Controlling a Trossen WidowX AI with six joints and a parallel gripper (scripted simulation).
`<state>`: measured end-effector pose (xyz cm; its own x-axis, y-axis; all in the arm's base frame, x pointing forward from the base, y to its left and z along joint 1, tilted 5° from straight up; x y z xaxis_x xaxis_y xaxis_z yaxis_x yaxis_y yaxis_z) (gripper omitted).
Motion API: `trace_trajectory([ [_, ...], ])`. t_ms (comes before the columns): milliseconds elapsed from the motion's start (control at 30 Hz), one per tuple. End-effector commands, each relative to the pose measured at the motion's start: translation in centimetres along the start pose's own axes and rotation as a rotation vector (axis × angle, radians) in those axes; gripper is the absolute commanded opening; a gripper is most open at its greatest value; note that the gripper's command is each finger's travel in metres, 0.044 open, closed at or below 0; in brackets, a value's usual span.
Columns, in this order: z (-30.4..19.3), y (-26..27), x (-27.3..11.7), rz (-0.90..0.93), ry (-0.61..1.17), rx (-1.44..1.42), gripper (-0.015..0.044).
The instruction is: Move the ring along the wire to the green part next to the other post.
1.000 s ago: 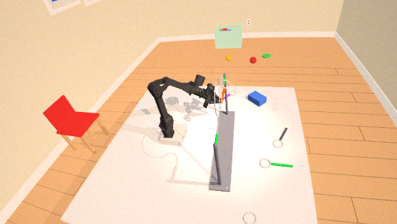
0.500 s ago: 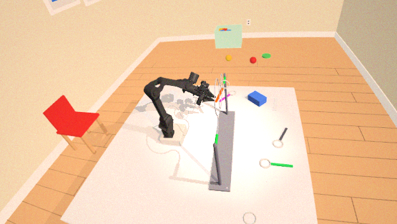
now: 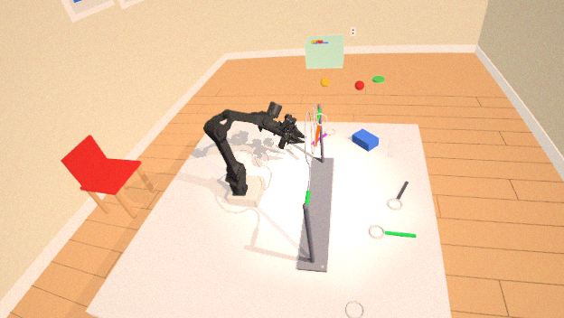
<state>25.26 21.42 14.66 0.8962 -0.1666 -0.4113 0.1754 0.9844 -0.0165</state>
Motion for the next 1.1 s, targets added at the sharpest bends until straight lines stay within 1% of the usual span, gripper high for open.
trace_trajectory([
  [0,0.1,-0.1,-0.1,-0.002,-0.004,0.006,0.016],
  [467,0.1,-0.1,-0.1,-0.002,-0.004,0.006,0.016],
  [533,0.0,0.1,-0.8,0.0,0.003,0.002,0.0212],
  [667,0.1,-0.1,-4.8,0.001,-0.001,0.0,0.0318],
  [800,0.1,-0.1,-5.0,0.002,-0.002,0.0,0.0423],
  [833,0.1,-0.1,-5.0,0.002,-0.002,0.0,0.044],
  [1067,0.1,-0.1,-5.0,0.002,-0.002,0.0,0.044],
])
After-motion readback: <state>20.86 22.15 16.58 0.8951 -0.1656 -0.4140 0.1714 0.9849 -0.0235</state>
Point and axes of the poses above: the point midway between the two fingers, 35 mm back from their tips, its own x axis out along the fingers, its own y axis across the jaws, z = x × y, the point moved 2 cm from there along -x, back along the fingers, and after that the axes turned 6 degrees about x, right-handed, at the moved point
